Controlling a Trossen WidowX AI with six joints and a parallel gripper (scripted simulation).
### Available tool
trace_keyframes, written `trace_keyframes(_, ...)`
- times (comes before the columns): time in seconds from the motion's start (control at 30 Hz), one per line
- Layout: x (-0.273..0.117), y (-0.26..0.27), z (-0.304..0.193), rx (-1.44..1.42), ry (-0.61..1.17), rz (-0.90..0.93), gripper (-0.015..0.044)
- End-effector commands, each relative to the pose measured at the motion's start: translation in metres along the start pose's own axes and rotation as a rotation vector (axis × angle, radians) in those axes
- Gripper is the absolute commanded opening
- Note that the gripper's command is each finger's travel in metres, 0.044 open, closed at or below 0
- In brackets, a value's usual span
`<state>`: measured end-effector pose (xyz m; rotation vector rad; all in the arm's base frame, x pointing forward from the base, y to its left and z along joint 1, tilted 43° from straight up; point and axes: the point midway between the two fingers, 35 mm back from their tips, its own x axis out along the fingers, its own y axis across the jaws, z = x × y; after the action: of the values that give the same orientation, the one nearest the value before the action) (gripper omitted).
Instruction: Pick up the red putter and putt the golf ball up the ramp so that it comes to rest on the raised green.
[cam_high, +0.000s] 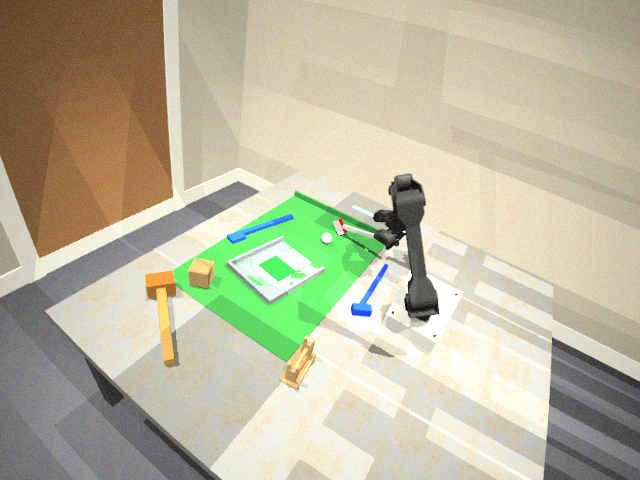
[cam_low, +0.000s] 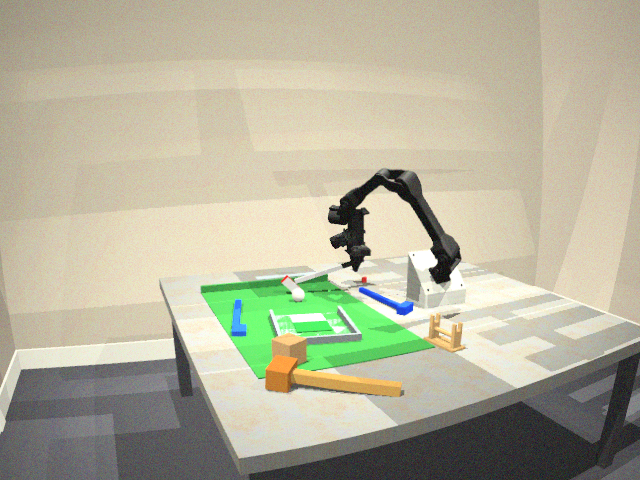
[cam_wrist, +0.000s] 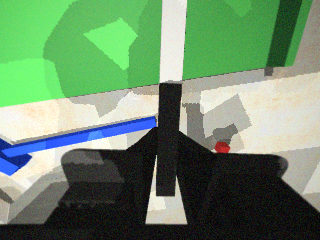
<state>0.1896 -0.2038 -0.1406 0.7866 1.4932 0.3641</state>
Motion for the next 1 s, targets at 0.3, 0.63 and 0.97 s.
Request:
trace_keyframes(0.3,0.000,0.132,0.001,-0.003,-0.001,0.006,0.0000)
trace_keyframes(0.63,-0.024,0.133,0.003,-0.002,-0.001,0.004,0.0000)
trace_keyframes(0.97,-0.060,0.133,0.001,-0.002,-0.001,0.004,0.0000)
